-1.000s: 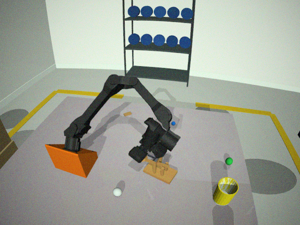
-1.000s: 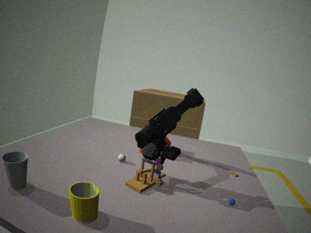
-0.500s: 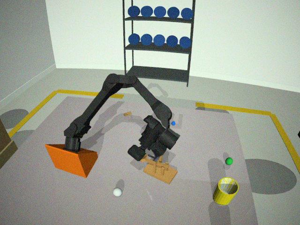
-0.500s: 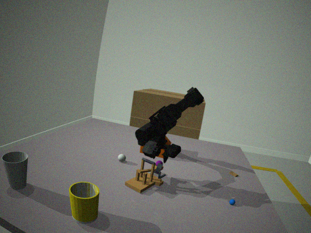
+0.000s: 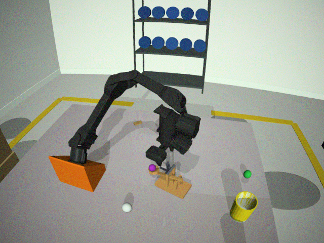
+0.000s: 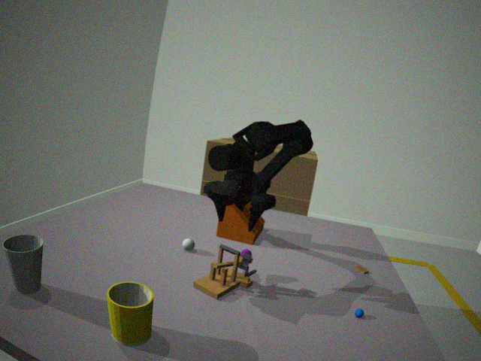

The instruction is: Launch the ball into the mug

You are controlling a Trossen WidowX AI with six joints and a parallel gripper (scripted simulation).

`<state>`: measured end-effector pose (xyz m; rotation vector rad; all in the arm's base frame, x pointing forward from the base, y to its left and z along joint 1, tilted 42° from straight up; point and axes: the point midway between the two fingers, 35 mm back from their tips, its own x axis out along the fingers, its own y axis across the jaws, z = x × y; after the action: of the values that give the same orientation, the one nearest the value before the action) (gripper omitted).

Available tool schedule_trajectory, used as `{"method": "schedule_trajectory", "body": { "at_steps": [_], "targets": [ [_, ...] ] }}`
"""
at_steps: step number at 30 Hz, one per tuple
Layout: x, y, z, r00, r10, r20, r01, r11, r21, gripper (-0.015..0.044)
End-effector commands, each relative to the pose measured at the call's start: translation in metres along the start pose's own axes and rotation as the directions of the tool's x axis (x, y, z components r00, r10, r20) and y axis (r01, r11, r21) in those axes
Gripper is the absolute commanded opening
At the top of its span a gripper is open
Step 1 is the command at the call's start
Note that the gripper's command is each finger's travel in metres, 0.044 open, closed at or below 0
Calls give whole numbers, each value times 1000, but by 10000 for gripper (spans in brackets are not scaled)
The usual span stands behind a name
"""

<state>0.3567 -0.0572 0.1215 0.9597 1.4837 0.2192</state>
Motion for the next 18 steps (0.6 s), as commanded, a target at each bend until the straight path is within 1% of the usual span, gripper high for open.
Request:
{"method": "schedule_trajectory", "body": {
  "at_steps": [1, 9, 18],
  "targets": [
    [-13, -5, 45, 991, 15, 135, -11, 999, -32, 440],
    [-44, -18, 136, 920, 55, 388, -12, 994, -111, 440],
    [-93, -32, 223, 767, 127, 628, 8, 978, -207, 440]
  ]
}}
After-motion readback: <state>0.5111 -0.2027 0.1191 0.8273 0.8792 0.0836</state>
